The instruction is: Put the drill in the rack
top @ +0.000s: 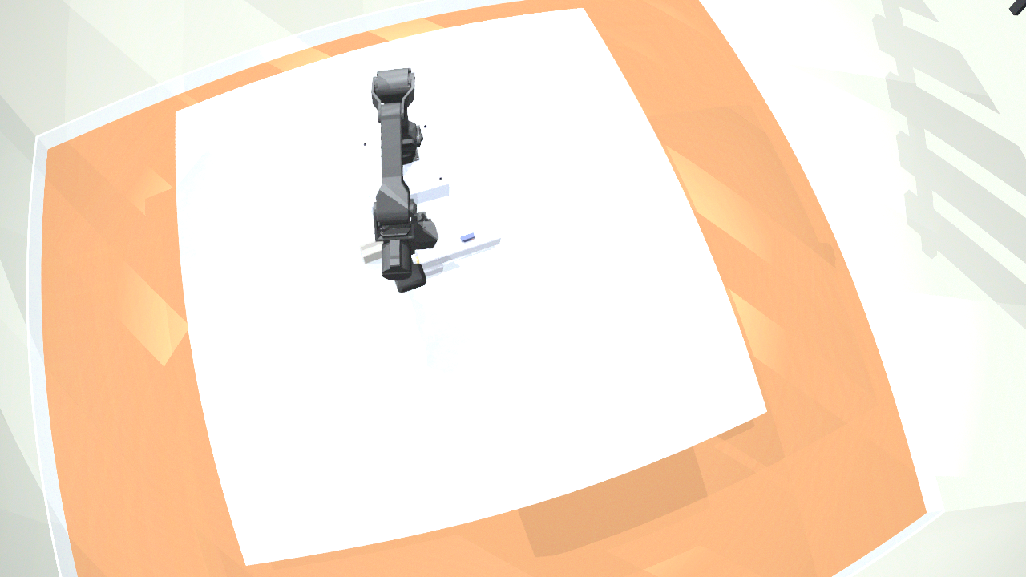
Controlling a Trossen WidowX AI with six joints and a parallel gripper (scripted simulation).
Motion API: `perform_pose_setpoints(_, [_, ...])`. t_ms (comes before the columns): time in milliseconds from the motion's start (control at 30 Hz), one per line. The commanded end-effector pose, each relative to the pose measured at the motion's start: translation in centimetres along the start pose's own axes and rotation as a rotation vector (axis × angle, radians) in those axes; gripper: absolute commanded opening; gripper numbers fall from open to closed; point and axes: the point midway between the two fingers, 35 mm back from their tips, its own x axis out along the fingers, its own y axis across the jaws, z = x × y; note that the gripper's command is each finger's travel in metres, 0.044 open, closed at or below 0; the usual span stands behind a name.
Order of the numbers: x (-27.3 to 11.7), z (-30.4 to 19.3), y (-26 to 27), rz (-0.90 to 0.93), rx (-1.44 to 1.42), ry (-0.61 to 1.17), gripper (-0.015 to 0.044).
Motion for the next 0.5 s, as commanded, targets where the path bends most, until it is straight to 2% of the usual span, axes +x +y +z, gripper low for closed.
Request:
perform_pose_setpoints(0, [0.0,0.0,0.0,-0.002,-0.006,-0.003,0.0440])
perform_pose_setpoints(467, [1.9,0.5,-0.2,-0.002,-0.006,-0.003,0.0440])
